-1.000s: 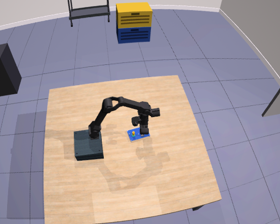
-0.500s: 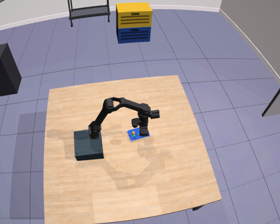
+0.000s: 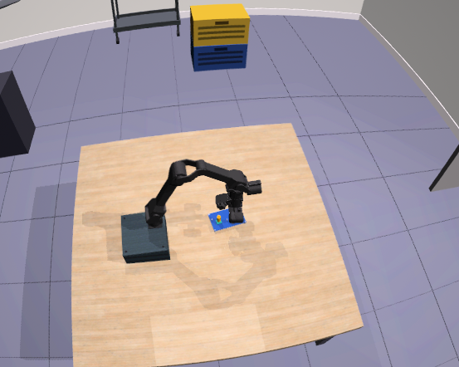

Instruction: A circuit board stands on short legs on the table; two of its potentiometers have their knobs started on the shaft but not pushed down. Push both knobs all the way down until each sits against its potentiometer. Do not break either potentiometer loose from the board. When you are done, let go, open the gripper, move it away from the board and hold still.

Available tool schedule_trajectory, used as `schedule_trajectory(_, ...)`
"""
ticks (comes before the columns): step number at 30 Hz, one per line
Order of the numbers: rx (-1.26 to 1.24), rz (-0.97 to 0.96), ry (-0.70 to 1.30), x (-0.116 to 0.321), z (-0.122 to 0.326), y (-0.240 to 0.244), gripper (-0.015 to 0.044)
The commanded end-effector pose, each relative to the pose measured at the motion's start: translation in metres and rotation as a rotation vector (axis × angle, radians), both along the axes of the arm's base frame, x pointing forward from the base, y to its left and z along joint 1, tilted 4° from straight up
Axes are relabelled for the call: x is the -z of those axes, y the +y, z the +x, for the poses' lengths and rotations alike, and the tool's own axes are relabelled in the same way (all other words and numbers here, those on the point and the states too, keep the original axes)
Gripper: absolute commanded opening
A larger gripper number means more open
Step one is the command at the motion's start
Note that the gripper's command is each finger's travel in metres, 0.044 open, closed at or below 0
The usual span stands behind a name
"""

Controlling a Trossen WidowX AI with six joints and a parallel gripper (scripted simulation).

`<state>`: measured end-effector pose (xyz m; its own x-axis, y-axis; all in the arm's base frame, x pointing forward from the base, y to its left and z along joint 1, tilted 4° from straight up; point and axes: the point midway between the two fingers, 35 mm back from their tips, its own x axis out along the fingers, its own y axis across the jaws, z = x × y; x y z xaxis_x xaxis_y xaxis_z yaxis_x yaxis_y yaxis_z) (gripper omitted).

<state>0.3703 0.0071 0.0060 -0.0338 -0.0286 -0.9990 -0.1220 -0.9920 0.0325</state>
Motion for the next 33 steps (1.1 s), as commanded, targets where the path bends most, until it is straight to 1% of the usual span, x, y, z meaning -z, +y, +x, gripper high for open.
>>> schedule_trajectory(1, -0.004, -0.004, -0.001, 0.0013, 0.0002, -0.0008, 0.0000)
schedule_trajectory(33, -0.004, -0.004, -0.001, 0.0066, 0.0000, -0.0010, 0.0000)
